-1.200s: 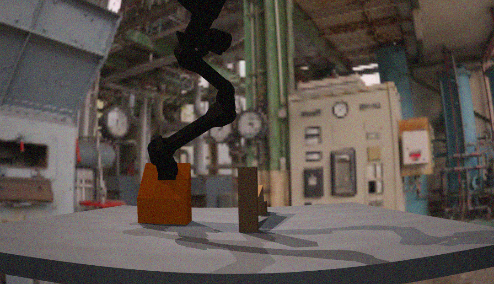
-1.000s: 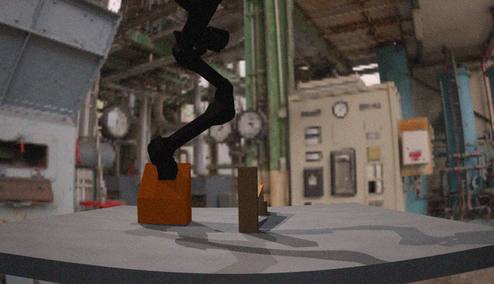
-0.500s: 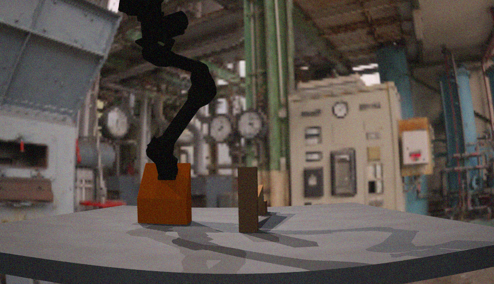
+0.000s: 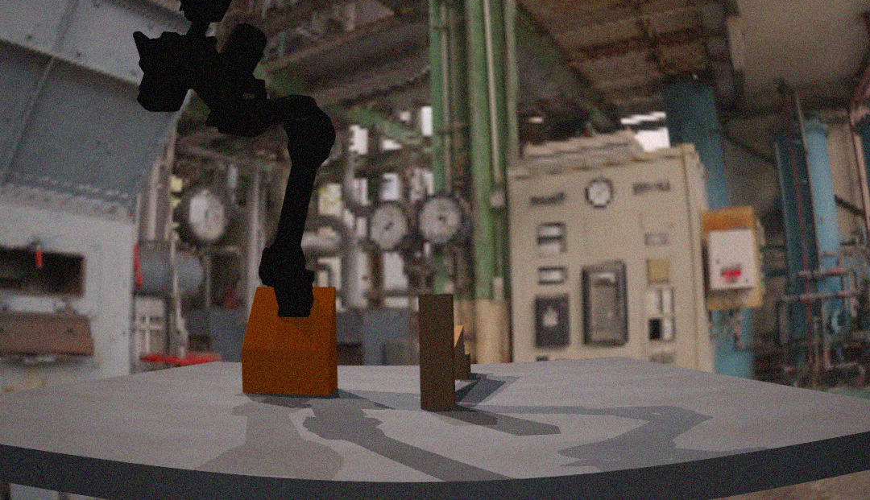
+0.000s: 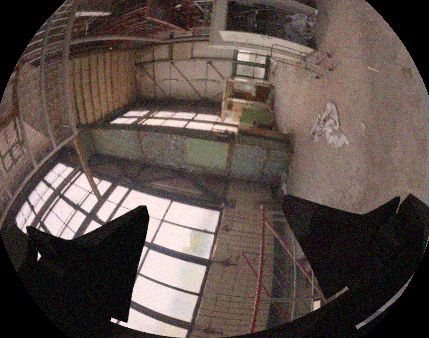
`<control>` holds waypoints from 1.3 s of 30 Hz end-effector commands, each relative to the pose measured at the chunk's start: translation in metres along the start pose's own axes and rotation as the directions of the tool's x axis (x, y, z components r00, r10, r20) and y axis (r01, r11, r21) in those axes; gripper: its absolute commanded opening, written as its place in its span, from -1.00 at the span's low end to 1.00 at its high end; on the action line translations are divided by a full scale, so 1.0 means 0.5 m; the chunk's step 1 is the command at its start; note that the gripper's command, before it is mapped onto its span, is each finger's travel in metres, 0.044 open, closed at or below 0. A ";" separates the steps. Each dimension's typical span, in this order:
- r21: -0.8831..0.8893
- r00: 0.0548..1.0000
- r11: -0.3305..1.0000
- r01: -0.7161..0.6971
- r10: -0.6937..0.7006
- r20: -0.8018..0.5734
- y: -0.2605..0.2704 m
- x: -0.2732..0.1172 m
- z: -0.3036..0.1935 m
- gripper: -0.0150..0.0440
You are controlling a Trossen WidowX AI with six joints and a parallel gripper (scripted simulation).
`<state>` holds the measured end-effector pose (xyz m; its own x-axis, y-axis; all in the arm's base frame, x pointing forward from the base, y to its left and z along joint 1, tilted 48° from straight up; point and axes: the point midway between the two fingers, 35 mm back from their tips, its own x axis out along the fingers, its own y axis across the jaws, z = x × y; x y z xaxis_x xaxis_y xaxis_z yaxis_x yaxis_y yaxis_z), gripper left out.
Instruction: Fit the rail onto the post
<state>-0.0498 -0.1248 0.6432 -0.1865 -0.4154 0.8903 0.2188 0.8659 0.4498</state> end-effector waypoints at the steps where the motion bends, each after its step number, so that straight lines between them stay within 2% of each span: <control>1: -0.060 0.988 0.987 0.151 -0.152 -0.025 -0.107 0.006 -0.030 1.00; 6: -0.156 0.943 0.940 0.303 -0.320 -0.095 -0.222 -0.007 -0.095 1.00; 11: -0.291 0.859 0.866 0.408 -0.472 -0.199 -0.325 -0.045 -0.190 1.00; 15: -0.419 0.766 0.798 0.433 -0.571 -0.296 -0.390 -0.094 -0.279 1.00; 19: -0.552 0.650 0.734 0.395 -0.648 -0.396 -0.438 -0.161 -0.377 1.00; 24: -0.694 0.482 0.674 0.252 -0.710 -0.513 -0.469 -0.266 -0.498 1.00; 30: -0.778 0.259 0.627 -0.036 -0.746 -0.613 -0.474 -0.418 -0.624 1.00; 35: -0.727 0.068 0.599 -0.335 -0.754 -0.653 -0.452 -0.561 -0.705 1.00; 39: -0.578 -0.084 0.568 -0.585 -0.752 -0.654 -0.420 -0.687 -0.751 1.00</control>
<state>0.2986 -0.2972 0.3095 0.4579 -0.8515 -0.2557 0.8780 0.4782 -0.0201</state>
